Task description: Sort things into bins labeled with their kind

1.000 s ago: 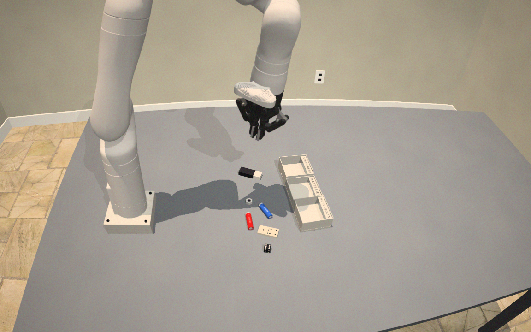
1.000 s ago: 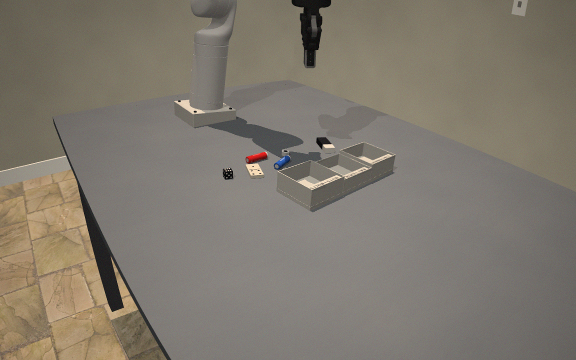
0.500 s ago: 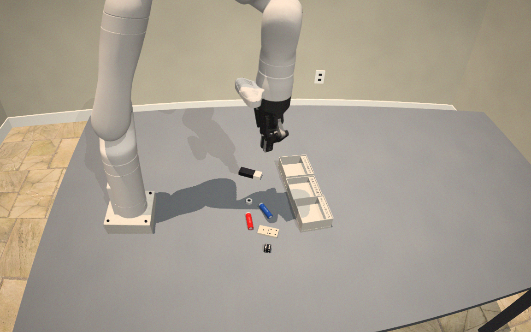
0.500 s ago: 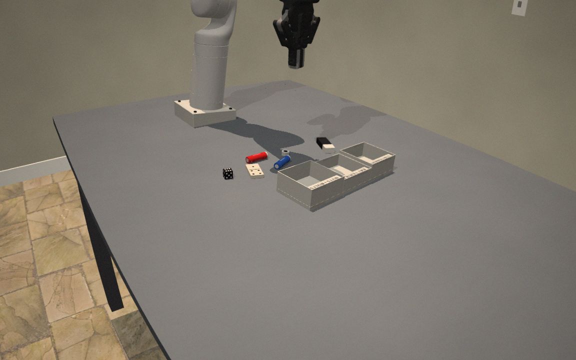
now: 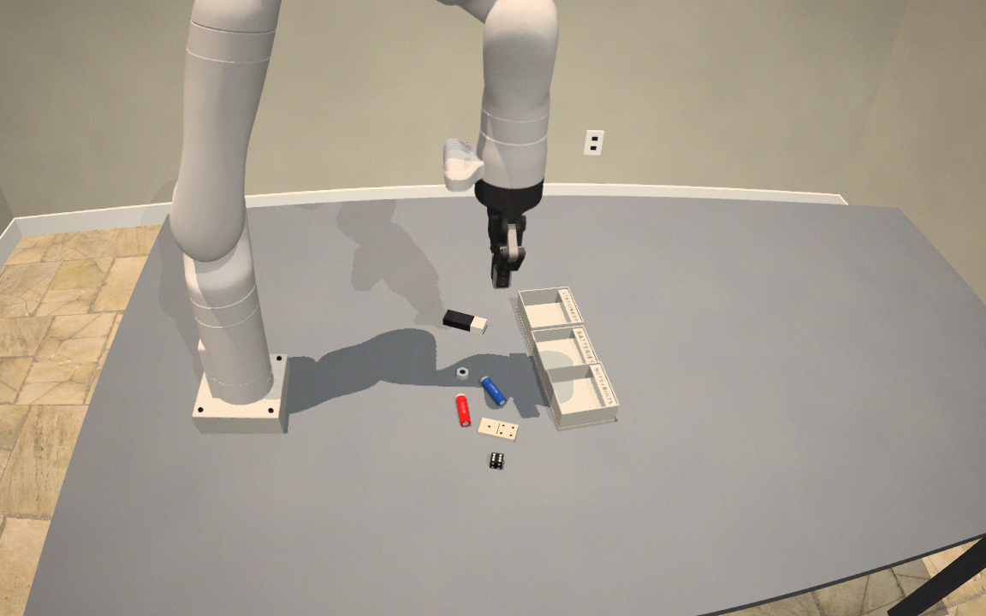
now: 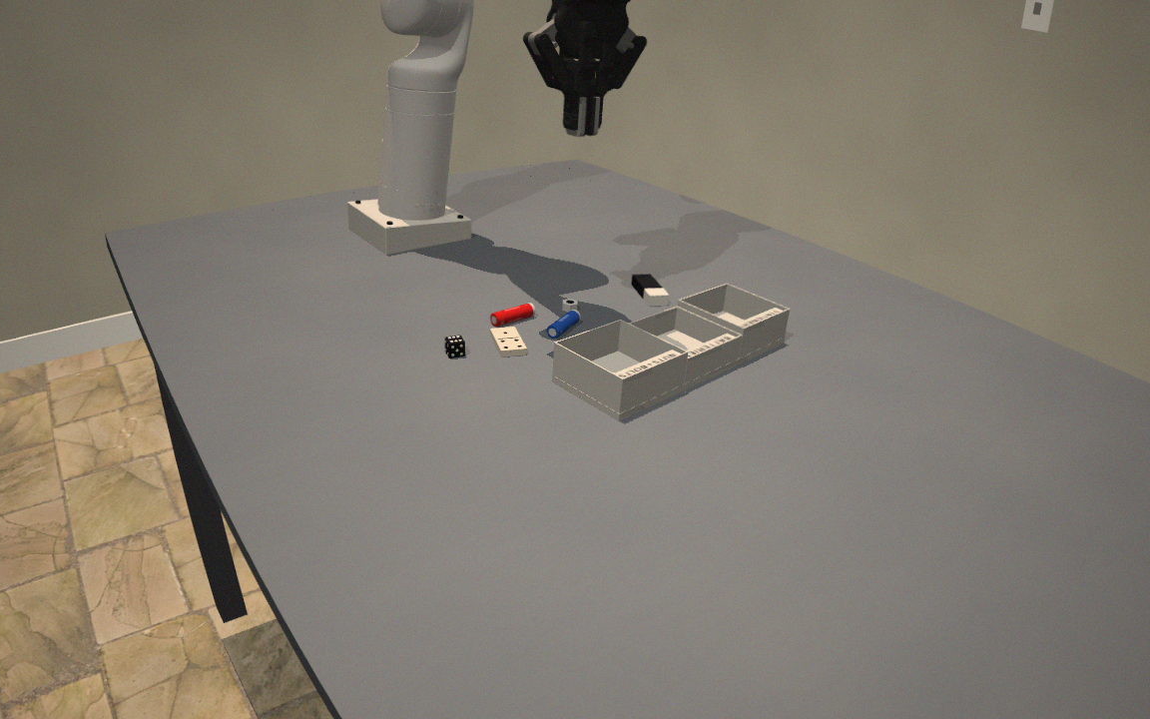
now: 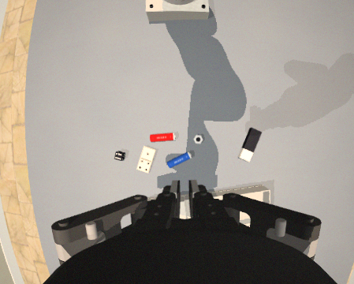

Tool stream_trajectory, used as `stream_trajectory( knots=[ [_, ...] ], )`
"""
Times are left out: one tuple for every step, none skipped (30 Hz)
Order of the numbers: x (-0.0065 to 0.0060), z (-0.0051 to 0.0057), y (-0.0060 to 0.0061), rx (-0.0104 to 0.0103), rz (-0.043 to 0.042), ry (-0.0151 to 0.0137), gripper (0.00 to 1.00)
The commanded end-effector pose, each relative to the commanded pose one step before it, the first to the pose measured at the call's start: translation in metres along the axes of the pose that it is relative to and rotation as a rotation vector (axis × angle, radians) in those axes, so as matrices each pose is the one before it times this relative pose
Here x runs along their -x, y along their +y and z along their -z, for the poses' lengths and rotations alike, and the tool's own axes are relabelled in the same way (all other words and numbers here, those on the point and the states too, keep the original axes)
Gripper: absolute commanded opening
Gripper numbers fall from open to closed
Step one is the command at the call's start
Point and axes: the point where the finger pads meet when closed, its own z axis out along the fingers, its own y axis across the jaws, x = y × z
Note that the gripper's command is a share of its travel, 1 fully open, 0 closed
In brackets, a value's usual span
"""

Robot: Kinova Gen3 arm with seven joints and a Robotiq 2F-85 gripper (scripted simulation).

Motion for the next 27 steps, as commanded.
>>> stream_trajectory(
  knots=[
    [0.00041,0.00056,0.00048,0.00017,0.00142,-0.00175,0.09],
    [0.00000,0.00000,0.00000,0.00000,0.00000,0.00000,0.09],
    [0.00000,0.00000,0.00000,0.00000,0.00000,0.00000,0.09],
    [0.00507,-0.00623,-0.00220,0.00000,-0.05000,-0.00002,0.09],
    [0.00517,-0.00623,-0.00194,0.00000,-0.05000,-0.00002,0.09],
    [0.00525,-0.00623,-0.00168,0.00000,-0.05000,-0.00002,0.09],
    [0.00533,-0.00623,-0.00141,0.00000,-0.05000,-0.00002,0.09],
    [0.00540,-0.00623,-0.00114,0.00000,-0.05000,-0.00002,0.09],
    [0.00545,-0.00623,-0.00087,0.00000,-0.05000,-0.00002,0.09],
    [0.00549,-0.00623,-0.00060,0.00000,-0.05000,-0.00002,0.09],
    [0.00551,-0.00623,-0.00033,0.00000,-0.05000,-0.00002,0.09],
    [0.00562,-0.00620,-0.00003,0.00000,-0.05001,0.00002,0.09],
    [0.00000,0.00000,0.00000,0.00000,0.00000,0.00000,0.09],
    [0.00000,0.00000,0.00000,0.00000,0.00000,0.00000,0.09],
    [0.00548,-0.00624,0.00022,0.00001,-0.05000,-0.00004,0.09],
    [0.00550,-0.00624,0.00050,0.00001,-0.05000,-0.00002,0.09],
    [0.00547,-0.00623,0.00077,0.00001,-0.05000,-0.00002,0.09],
    [0.00550,-0.00620,0.00109,-0.00001,-0.05001,0.00001,0.09],
    [0.00537,-0.00623,0.00132,0.00001,-0.05000,-0.00002,0.09],
    [0.00530,-0.00623,0.00159,0.00001,-0.05000,-0.00002,0.09],
    [0.00521,-0.00623,0.00185,0.00001,-0.05000,-0.00002,0.09],
    [0.00511,-0.00623,0.00211,0.00001,-0.05000,-0.00002,0.09],
    [0.00500,-0.00623,0.00236,0.00001,-0.05000,-0.00002,0.09],
    [0.00488,-0.00623,0.00261,0.00001,-0.05000,-0.00002,0.09],
    [0.00474,-0.00623,0.00285,0.00001,-0.05000,-0.00002,0.09],
    [0.00459,-0.00623,0.00309,0.00001,-0.05000,-0.00001,0.09],
    [0.00052,-0.00073,0.00039,0.00000,-0.05000,0.00000,0.09]
  ],
)
